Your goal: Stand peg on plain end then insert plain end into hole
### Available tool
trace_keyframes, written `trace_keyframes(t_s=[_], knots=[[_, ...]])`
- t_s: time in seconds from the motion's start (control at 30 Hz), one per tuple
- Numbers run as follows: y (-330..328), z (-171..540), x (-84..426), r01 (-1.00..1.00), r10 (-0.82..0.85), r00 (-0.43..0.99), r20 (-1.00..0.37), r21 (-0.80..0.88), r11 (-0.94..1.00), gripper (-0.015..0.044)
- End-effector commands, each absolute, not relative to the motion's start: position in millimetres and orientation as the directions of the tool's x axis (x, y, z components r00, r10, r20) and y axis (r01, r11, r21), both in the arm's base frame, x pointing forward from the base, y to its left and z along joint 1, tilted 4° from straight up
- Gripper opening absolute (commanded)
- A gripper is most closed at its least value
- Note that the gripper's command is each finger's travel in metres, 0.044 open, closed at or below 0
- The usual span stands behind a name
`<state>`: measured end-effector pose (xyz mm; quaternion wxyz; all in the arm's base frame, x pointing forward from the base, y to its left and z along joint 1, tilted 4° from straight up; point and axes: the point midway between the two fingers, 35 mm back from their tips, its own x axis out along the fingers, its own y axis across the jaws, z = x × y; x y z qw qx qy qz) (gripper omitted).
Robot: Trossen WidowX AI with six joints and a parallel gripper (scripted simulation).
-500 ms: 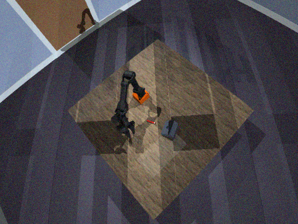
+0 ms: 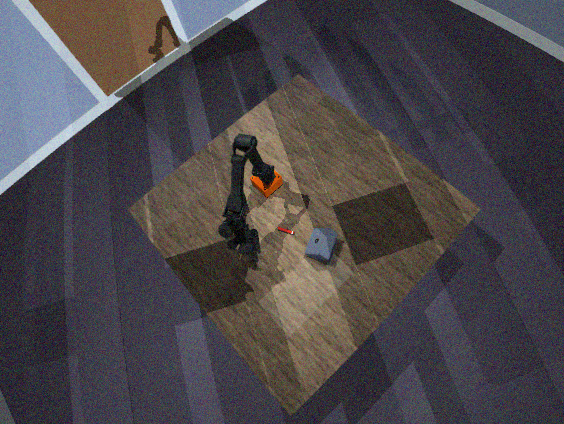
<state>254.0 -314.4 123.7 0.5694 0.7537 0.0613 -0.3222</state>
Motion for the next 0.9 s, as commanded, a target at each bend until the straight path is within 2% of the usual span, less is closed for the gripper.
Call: trace_keyframes(t_s=[0.0, 0.47, 0.87], knots=[[-306.7, 117.3, 261.1, 0.536, -0.254, 0.764, -0.594, 0.802, -0.263, 0.044], [-275.7, 96.3, 279.0, 0.726, -0.178, 0.681, -0.711, 0.686, 0.038, 0.044], [-246.7, 80.4, 288.5, 0.784, -0.119, 0.587, -0.801, 0.527, 0.327, 0.044]])
